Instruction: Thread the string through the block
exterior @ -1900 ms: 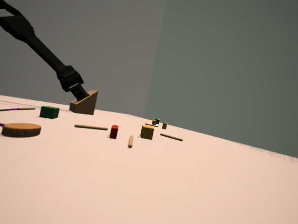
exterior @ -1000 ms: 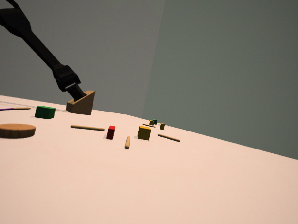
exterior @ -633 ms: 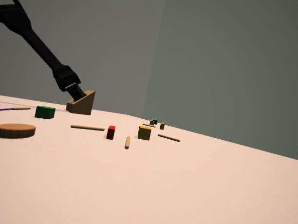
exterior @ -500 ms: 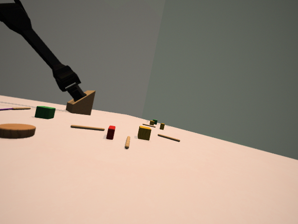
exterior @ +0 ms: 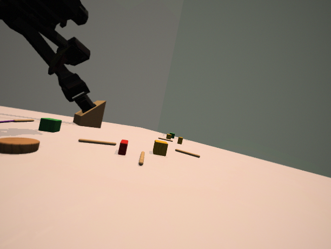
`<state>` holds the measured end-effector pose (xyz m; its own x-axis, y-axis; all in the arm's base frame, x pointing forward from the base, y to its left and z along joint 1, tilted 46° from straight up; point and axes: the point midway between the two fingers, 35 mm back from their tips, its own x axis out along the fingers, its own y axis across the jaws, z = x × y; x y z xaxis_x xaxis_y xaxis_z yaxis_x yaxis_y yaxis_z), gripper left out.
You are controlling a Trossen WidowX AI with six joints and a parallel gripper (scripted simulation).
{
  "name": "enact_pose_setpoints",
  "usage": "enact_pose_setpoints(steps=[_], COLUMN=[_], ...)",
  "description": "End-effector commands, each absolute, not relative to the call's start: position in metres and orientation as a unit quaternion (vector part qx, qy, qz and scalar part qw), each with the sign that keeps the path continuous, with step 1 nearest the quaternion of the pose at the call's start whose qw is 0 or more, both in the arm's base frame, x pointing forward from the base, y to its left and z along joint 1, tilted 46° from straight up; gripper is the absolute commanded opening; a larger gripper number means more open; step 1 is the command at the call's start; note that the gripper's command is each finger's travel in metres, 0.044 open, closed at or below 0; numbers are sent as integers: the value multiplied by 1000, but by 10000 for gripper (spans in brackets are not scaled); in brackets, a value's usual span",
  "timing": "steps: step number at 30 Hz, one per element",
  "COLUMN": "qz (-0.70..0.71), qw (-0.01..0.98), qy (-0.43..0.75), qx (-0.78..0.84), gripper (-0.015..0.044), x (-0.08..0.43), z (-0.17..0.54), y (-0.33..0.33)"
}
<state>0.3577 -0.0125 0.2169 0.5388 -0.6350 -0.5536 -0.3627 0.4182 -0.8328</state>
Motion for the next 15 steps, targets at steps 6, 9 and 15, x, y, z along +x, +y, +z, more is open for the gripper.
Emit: enact_pose_setpoints(steps=[6, 9, 15], qz=[121, 123, 123], qw=[420, 417, 417], qy=[639, 640, 640], qx=[-633, -633, -633], gripper=[440, 440, 440], x=[267, 266, 266], z=[116, 116, 116], y=[-38, -38, -38])
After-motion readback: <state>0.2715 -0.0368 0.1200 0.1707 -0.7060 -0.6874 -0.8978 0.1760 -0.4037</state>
